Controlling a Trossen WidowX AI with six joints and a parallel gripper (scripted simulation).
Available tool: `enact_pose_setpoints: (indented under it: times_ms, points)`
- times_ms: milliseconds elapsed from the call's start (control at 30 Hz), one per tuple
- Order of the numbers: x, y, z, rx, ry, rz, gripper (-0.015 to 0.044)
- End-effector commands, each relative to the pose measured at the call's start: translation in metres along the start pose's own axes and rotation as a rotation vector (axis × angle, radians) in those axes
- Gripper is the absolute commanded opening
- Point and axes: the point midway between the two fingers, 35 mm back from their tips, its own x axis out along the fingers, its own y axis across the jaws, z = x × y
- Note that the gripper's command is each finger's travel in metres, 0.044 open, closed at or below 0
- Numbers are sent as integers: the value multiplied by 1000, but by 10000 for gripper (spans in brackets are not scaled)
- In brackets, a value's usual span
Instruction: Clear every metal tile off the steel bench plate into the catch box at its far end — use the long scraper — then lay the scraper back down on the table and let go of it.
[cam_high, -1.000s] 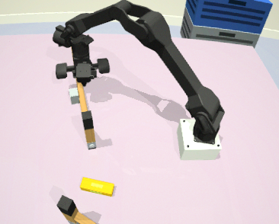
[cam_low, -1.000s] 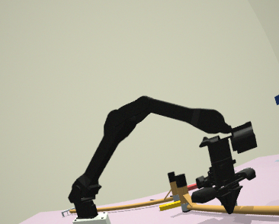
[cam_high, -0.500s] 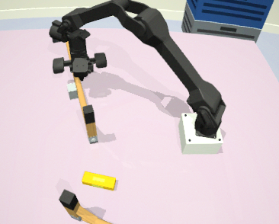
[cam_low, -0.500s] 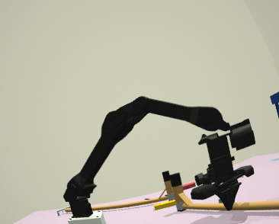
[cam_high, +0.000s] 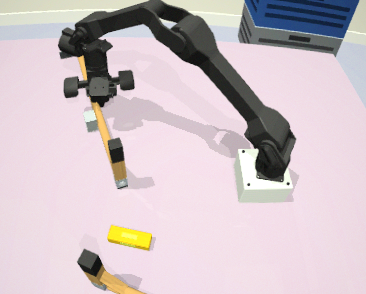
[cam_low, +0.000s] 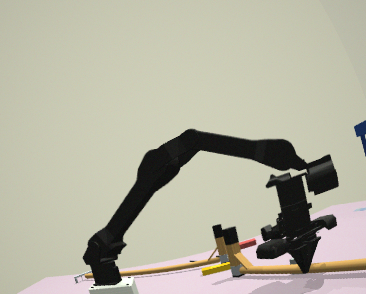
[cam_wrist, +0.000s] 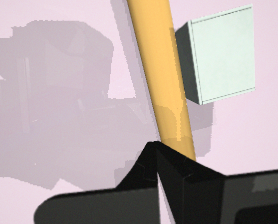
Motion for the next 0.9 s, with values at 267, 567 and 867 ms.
enact_pose_setpoints:
  times_ms: [267,567,867]
  points:
    - [5,-13,5,-4,-9,1,0]
    - [5,-22,7,-3,-9,1,0]
    - [6,-30,10,-3,-9,0,0]
